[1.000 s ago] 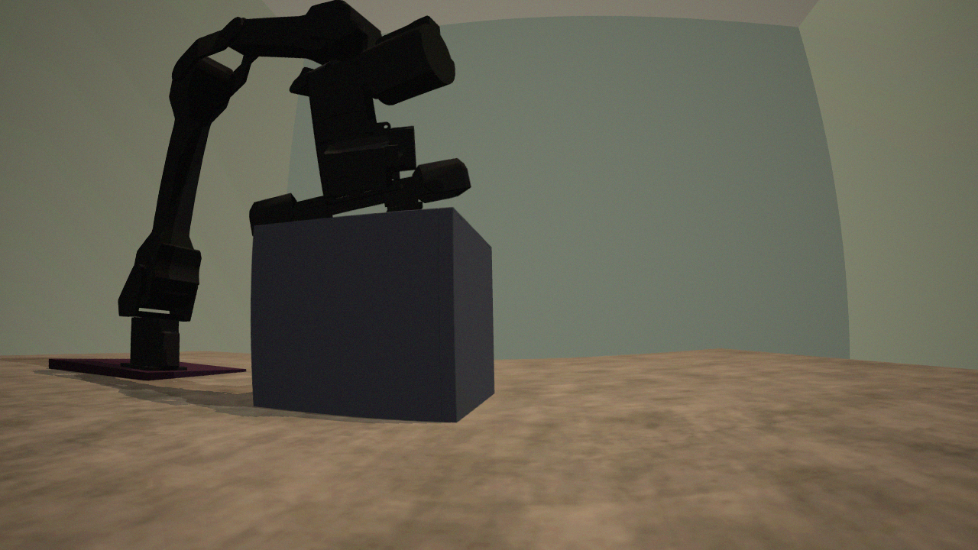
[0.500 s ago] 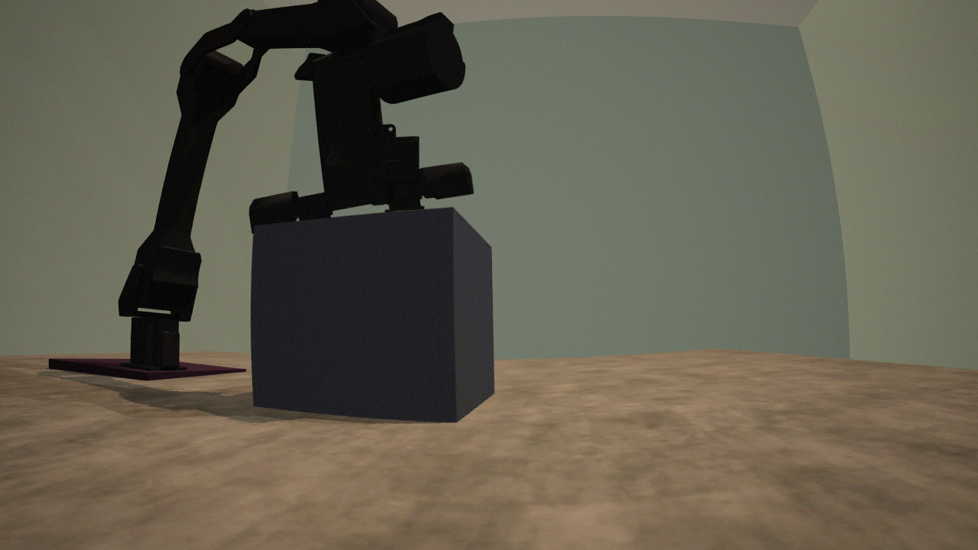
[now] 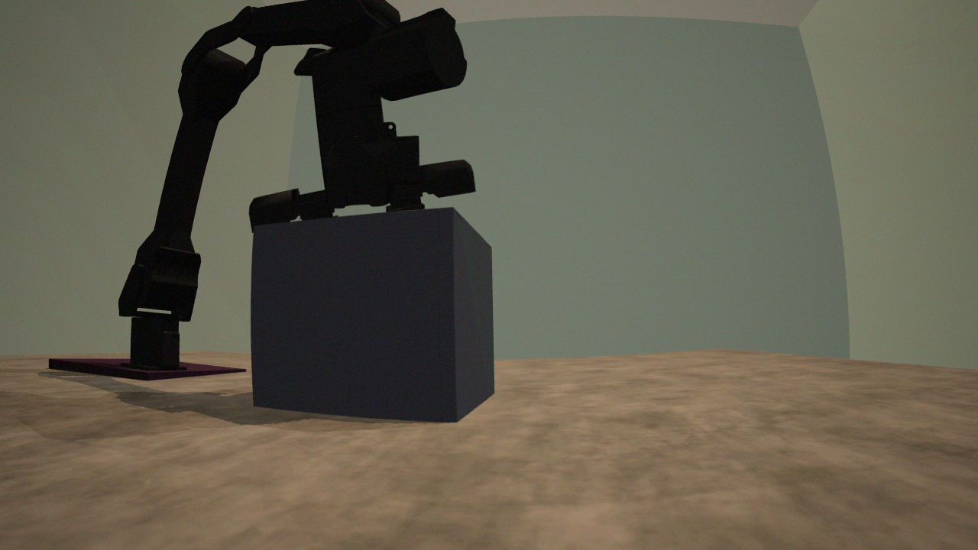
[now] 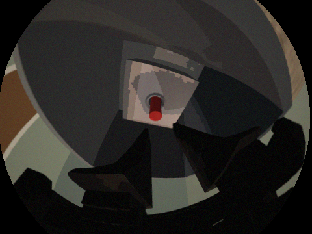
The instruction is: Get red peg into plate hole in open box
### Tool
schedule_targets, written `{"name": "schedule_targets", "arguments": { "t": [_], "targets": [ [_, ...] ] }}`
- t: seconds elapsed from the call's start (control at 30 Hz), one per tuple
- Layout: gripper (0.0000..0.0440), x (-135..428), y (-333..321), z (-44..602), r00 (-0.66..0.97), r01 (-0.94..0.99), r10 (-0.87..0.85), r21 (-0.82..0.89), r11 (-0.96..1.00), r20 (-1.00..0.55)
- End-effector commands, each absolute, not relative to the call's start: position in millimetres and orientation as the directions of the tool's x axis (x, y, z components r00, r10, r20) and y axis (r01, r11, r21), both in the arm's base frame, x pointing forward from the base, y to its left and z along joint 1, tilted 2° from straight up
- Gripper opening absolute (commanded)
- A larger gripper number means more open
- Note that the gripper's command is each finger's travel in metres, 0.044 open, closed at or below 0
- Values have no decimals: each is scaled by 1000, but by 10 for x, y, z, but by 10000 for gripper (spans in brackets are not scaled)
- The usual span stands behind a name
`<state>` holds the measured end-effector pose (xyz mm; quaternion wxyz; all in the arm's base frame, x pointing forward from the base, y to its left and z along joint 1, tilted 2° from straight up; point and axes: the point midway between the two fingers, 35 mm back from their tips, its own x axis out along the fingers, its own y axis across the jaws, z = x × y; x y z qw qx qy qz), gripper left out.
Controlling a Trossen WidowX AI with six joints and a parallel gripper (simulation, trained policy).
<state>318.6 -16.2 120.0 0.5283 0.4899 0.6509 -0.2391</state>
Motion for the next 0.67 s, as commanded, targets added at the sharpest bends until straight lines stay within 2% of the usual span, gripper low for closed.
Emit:
{"name": "schedule_targets", "arguments": {
  "t": [0.0, 0.63],
  "targets": [
    [147, 3708, -354, 742, 154, 814, 379, 335, 475, -913],
    [142, 3741, -347, 782, 166, 805, 384, 350, 478, -908]
  ]
}}
